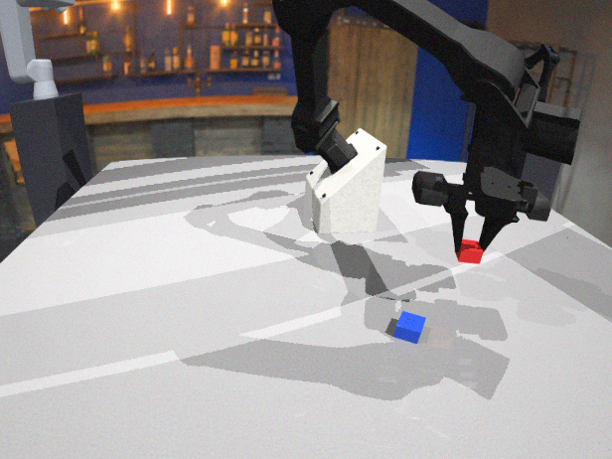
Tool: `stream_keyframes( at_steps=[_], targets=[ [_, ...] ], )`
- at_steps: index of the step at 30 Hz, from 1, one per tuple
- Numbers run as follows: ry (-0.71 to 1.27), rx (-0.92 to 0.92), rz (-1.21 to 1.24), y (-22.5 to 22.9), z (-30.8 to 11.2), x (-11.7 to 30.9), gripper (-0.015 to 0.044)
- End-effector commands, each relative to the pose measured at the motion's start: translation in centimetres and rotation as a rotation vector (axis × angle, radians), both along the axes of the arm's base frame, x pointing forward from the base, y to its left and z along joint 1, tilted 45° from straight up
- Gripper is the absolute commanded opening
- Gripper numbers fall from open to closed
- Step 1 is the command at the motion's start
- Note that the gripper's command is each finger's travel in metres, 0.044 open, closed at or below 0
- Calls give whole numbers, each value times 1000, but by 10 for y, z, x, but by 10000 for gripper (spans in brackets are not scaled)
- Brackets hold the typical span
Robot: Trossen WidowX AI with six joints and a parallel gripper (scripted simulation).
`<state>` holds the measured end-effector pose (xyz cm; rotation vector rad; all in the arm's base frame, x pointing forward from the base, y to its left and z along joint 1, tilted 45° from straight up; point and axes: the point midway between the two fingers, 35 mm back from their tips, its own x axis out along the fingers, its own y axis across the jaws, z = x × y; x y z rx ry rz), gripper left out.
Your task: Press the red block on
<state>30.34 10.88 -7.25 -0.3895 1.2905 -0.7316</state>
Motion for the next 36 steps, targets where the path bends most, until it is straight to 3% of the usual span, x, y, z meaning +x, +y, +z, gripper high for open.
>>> stream_keyframes(
  at_steps=[1, 12, 36],
  targets=[
    [-9, 7, -9, 13, 14, -1, 0],
    [-17, 1, -31, 29, 38, -7, 0],
    [-155, 26, -175, -49, 56, 54, 0]
  ],
)
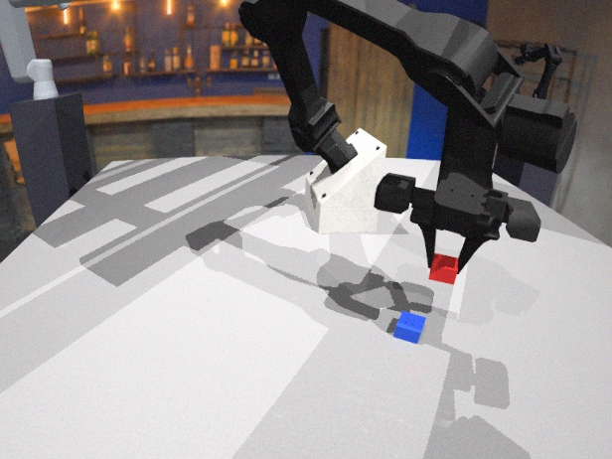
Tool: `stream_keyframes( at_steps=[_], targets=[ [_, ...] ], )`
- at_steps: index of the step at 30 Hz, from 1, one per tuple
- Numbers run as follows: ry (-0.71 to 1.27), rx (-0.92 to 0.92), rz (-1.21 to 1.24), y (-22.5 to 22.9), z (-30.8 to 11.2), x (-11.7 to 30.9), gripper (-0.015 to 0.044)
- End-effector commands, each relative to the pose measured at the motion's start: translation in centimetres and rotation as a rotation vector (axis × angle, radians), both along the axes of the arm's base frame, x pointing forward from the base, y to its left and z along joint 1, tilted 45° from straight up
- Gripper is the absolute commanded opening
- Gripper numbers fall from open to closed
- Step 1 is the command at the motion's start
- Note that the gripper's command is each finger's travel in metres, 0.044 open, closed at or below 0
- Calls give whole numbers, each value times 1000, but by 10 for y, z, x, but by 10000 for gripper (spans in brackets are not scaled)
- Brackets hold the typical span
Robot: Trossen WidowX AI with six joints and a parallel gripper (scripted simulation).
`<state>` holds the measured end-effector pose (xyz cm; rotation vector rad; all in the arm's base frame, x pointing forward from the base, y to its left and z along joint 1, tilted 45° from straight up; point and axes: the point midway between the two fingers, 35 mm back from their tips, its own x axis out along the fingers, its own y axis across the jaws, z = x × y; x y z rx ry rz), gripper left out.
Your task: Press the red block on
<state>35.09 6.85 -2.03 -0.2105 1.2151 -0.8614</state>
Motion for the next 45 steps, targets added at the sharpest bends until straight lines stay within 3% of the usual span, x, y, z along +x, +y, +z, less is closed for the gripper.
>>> stream_keyframes(
  at_steps=[1, 14, 45],
  targets=[
    [-29, -4, -20, -13, 5, 9, 0],
    [-66, -13, -59, -50, -4, 21, 0],
    [-66, -14, -59, -64, -17, 22, 0]
  ],
)
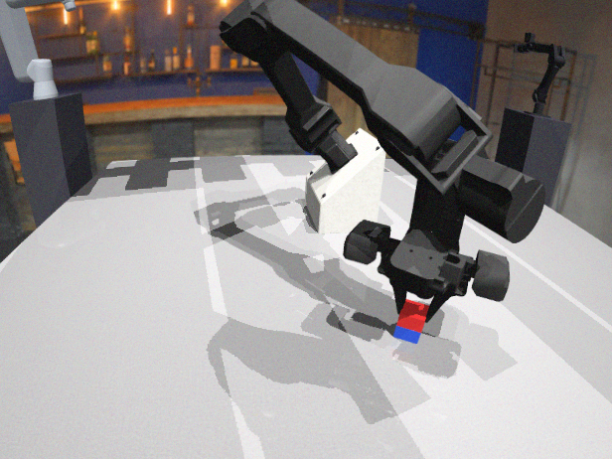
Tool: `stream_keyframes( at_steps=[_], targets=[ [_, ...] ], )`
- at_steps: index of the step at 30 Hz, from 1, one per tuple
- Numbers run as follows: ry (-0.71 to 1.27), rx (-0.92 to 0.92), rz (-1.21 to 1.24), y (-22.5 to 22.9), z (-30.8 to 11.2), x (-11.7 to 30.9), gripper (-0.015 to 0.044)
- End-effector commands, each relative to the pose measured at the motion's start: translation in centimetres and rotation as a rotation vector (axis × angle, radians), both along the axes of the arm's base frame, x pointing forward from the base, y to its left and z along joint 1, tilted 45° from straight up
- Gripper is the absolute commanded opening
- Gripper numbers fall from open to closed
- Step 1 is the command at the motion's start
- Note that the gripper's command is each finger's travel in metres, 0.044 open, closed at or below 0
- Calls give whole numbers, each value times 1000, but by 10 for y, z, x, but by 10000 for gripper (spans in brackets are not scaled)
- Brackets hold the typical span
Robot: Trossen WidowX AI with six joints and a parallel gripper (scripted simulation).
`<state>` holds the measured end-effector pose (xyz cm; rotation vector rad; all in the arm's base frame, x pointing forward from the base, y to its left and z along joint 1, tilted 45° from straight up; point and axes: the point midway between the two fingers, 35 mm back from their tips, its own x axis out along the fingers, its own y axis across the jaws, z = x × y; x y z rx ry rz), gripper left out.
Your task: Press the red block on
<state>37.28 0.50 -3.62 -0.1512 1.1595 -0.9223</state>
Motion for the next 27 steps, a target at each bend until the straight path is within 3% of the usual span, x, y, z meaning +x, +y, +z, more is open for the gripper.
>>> stream_keyframes(
  at_steps=[1, 11, 19, 27],
  targets=[
    [1, -4, 4, -1, -1, 0, 0],
    [1, 0, 2, -1, -1, 0, 0],
    [1, 0, 2, -1, -1, 0, 210],
    [1, 0, 3, 1, 0, 0, 220]
  ],
)
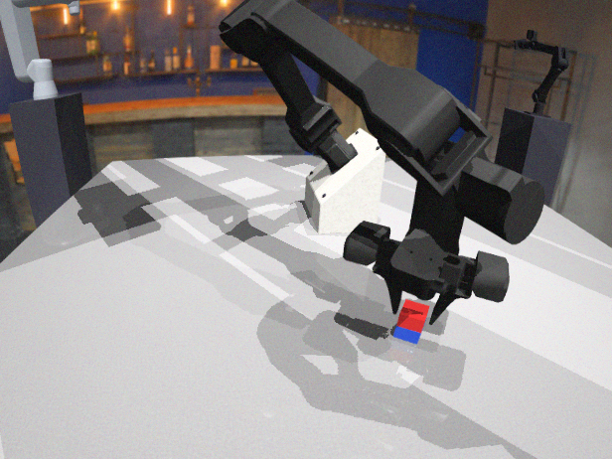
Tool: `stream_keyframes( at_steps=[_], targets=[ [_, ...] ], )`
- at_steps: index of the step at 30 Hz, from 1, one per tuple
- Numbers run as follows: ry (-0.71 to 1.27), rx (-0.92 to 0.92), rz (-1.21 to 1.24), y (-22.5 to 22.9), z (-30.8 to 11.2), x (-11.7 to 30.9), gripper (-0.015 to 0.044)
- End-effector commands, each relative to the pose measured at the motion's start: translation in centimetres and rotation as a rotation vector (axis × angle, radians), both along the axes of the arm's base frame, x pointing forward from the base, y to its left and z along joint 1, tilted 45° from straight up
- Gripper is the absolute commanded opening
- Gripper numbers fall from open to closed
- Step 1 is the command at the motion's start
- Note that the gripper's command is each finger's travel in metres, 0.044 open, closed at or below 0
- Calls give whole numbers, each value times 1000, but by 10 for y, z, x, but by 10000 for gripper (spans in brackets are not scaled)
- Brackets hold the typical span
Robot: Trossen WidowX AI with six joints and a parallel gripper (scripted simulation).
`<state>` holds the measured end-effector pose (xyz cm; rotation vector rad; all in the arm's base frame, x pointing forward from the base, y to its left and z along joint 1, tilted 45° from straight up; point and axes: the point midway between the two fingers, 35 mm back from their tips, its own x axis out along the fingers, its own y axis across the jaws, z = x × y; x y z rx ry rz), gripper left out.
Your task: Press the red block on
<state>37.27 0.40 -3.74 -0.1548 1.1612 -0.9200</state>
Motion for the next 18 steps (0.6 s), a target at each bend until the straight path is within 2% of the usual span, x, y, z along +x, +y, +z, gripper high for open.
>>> stream_keyframes(
  at_steps=[1, 7, 18],
  targets=[
    [-1, 2, 0, 8, 7, 1, 220],
    [0, 1, 0, 69, 70, -9, 220],
    [0, 1, 0, 73, 70, -8, 220]
  ],
)
